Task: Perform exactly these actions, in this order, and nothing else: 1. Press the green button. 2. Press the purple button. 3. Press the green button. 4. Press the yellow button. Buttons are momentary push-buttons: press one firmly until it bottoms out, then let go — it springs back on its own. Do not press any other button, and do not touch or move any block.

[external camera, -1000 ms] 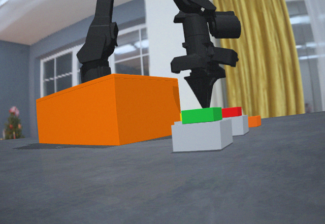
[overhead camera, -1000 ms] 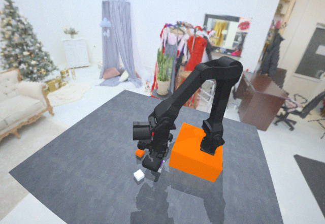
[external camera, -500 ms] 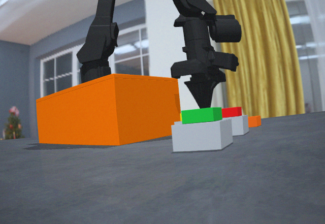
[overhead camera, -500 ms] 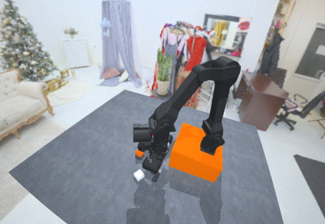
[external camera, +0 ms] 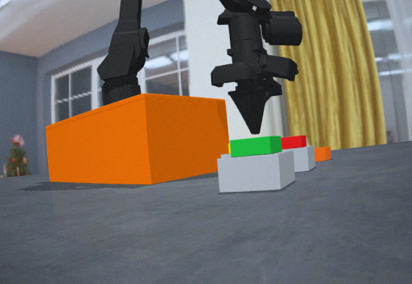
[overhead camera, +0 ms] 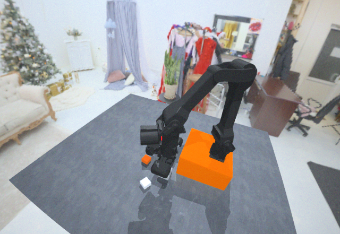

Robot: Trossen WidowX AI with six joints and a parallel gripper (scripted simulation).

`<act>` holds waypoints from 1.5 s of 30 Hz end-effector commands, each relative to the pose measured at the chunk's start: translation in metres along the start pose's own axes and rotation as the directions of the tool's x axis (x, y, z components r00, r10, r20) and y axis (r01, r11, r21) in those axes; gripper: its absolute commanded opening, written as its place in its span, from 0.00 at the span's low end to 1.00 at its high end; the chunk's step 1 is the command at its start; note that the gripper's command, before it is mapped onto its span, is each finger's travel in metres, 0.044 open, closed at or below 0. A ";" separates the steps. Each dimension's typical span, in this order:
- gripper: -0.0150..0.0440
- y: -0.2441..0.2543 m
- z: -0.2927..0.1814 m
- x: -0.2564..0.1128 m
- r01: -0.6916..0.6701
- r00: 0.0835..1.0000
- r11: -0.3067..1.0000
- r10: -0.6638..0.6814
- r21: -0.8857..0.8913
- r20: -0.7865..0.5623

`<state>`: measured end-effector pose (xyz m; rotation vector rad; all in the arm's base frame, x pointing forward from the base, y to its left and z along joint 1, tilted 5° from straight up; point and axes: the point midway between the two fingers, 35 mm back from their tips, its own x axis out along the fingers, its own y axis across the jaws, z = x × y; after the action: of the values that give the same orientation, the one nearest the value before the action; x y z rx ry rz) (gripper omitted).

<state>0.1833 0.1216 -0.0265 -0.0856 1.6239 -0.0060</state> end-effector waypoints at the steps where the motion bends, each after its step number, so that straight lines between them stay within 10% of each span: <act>1: 0.29 0.003 0.004 -0.013 -0.011 1.000 1.000 0.011 0.004 0.014; 14: 0.29 -0.003 0.010 -0.075 -0.012 1.000 1.000 0.012 0.004 0.015; 25: 0.29 -0.127 0.092 -0.083 -0.006 1.000 1.000 0.006 0.005 0.030; 35: 0.29 -0.276 0.097 -0.078 0.014 1.000 1.000 -0.014 0.006 0.022; 45: 0.29 -0.280 0.097 -0.016 0.015 1.000 1.000 -0.015 0.006 0.021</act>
<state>0.3021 -0.1518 0.0194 -0.0949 1.5823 -0.0309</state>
